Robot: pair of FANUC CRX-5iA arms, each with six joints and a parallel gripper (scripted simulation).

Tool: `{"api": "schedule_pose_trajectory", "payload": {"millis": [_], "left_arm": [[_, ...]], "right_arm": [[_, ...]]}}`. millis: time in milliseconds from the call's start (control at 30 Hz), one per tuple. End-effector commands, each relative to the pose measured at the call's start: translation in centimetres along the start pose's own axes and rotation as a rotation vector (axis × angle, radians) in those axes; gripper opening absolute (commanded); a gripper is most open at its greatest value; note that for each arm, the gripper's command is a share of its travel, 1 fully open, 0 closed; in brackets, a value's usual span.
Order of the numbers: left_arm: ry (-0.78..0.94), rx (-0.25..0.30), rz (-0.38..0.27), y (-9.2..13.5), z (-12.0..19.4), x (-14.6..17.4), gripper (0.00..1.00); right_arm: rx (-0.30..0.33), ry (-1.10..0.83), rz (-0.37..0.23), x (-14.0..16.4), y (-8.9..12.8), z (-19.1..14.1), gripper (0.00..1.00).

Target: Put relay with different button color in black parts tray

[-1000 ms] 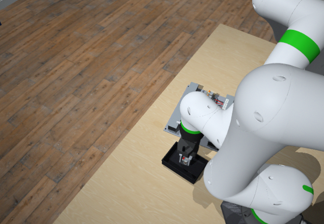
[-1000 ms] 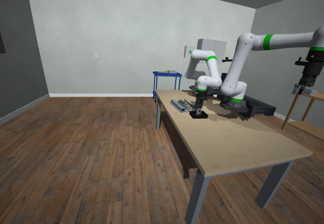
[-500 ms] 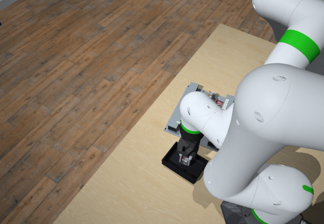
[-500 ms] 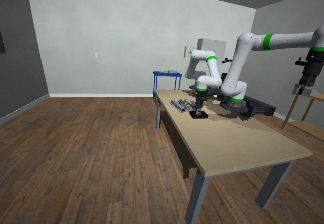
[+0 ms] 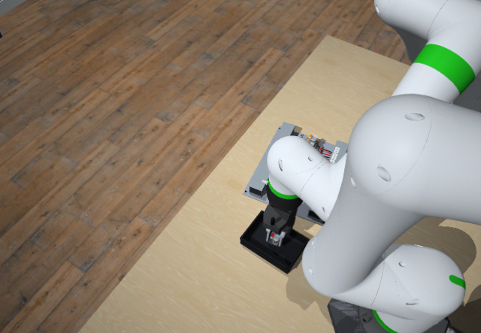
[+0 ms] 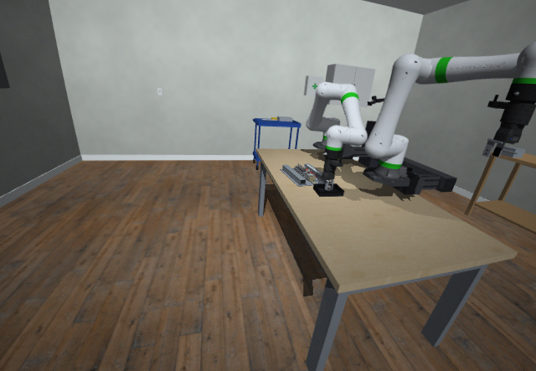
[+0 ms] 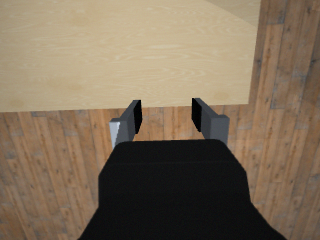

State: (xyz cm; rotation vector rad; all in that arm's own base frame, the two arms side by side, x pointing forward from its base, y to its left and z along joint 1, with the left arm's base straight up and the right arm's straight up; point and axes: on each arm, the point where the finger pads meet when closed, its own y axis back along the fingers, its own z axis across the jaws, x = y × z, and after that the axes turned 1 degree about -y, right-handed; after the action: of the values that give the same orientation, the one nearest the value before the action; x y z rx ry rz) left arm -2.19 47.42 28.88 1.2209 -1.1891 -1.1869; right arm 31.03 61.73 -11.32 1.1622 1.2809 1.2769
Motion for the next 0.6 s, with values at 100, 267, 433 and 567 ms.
{"api": "schedule_pose_trajectory", "payload": {"millis": [100, 267, 433, 567], "left_arm": [[0.0, 0.0, -0.002, 0.09, -0.01, -0.02, 1.0], [0.0, 0.0, -0.002, 0.09, -0.01, -0.02, 1.0], [0.0, 0.0, -0.002, 0.09, -0.01, -0.02, 1.0], [0.0, 0.0, -0.002, 0.09, -0.01, -0.02, 1.0]], "right_arm": [[-0.001, 0.0, 0.002, 0.08, 0.14, 0.05, 0.0], [-0.001, 0.0, 0.002, 0.08, 0.14, 0.05, 0.98], [-0.001, 0.0, 0.002, 0.08, 0.14, 0.05, 0.98], [-0.001, 0.0, 0.002, 0.08, 0.14, 0.05, 0.98]]}}
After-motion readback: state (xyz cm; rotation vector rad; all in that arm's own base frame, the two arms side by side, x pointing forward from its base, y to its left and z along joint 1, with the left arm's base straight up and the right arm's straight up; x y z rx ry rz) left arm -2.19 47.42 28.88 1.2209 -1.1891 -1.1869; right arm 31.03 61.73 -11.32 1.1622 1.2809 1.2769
